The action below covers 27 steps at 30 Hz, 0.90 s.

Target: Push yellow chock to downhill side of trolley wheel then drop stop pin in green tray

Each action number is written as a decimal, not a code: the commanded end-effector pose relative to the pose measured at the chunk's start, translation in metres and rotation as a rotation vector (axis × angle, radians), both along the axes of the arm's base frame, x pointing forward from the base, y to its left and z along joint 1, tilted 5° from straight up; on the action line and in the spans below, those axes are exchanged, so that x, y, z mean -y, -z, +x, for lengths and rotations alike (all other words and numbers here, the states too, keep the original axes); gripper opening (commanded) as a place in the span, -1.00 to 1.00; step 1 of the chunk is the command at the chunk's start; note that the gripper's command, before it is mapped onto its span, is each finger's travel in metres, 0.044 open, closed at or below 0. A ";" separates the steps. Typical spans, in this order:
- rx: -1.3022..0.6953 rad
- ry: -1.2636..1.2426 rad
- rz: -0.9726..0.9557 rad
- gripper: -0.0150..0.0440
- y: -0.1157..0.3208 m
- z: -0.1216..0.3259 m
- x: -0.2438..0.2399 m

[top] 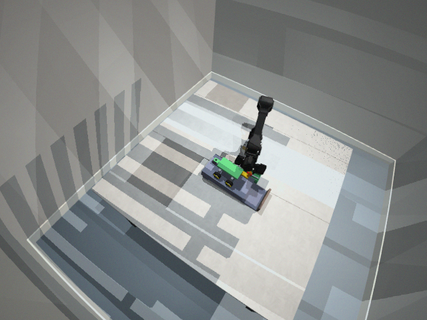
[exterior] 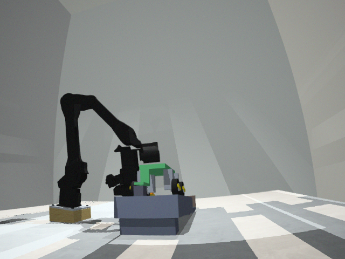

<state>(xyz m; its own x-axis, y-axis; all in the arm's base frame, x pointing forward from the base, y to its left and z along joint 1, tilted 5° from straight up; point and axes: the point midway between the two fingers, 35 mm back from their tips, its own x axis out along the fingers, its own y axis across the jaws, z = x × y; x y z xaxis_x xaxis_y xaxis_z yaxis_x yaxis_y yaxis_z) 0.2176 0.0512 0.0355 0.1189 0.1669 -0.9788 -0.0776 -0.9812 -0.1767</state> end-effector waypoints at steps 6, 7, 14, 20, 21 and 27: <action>0.000 0.000 0.000 0.66 0.000 0.000 0.000; 0.000 0.000 0.000 0.66 0.000 0.000 0.000; 0.002 -0.003 0.004 0.66 -0.021 -0.003 0.000; 0.002 -0.004 0.004 1.00 -0.037 -0.005 0.001; 0.002 -0.004 0.004 1.00 -0.038 -0.005 0.001; 0.002 -0.004 0.005 1.00 -0.057 -0.007 0.001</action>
<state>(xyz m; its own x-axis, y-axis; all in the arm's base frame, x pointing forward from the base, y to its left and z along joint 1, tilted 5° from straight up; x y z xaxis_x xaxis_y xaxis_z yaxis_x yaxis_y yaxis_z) 0.2105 0.0496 0.0824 0.1149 0.1663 -0.9793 -0.0788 -0.9813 -0.1759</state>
